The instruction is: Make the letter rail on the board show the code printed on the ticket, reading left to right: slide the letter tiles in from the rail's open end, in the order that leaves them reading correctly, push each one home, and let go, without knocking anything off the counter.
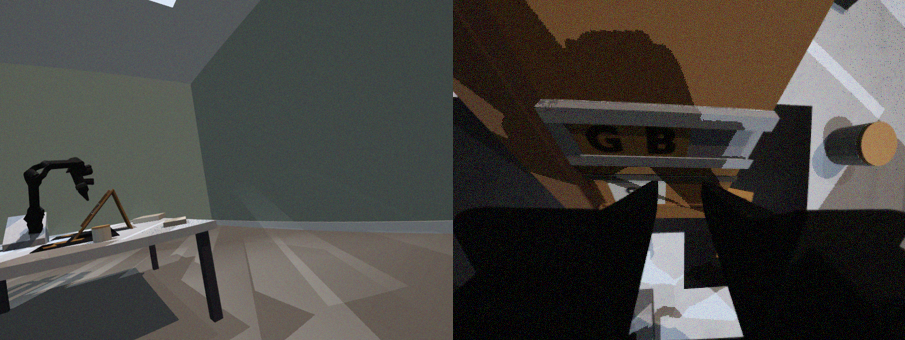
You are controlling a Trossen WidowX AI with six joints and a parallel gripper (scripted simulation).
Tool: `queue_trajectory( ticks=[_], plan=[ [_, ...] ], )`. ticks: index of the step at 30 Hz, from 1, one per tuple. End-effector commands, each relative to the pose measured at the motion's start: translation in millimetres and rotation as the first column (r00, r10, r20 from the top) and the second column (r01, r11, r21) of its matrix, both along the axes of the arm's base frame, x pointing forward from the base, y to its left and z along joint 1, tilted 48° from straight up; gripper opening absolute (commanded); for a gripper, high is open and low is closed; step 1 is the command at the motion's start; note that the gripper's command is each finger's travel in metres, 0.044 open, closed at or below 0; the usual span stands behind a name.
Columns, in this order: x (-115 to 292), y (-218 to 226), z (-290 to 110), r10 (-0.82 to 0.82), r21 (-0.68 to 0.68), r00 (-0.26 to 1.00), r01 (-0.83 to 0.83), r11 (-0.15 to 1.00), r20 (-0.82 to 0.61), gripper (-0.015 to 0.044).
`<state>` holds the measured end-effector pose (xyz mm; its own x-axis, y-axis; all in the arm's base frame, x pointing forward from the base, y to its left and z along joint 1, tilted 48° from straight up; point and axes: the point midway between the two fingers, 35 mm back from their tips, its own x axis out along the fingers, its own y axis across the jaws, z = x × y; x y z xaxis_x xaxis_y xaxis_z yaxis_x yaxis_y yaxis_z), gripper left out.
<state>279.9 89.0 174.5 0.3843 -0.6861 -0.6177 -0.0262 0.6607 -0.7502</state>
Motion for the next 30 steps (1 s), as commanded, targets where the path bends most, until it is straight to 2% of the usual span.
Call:
queue_trajectory(
  ticks=[1, 9, 30],
  plan=[
    [-27, 27, 8, 0.121, -0.003, 0.987, -0.121, 0.993, 0.110, 0.0236],
    [-82, 69, 22, 0.362, -0.028, 0.874, -0.373, 0.927, 0.325, 0.0440],
    [-83, 69, 22, 0.367, -0.028, 0.870, -0.379, 0.925, 0.329, 0.0440]
  ],
)
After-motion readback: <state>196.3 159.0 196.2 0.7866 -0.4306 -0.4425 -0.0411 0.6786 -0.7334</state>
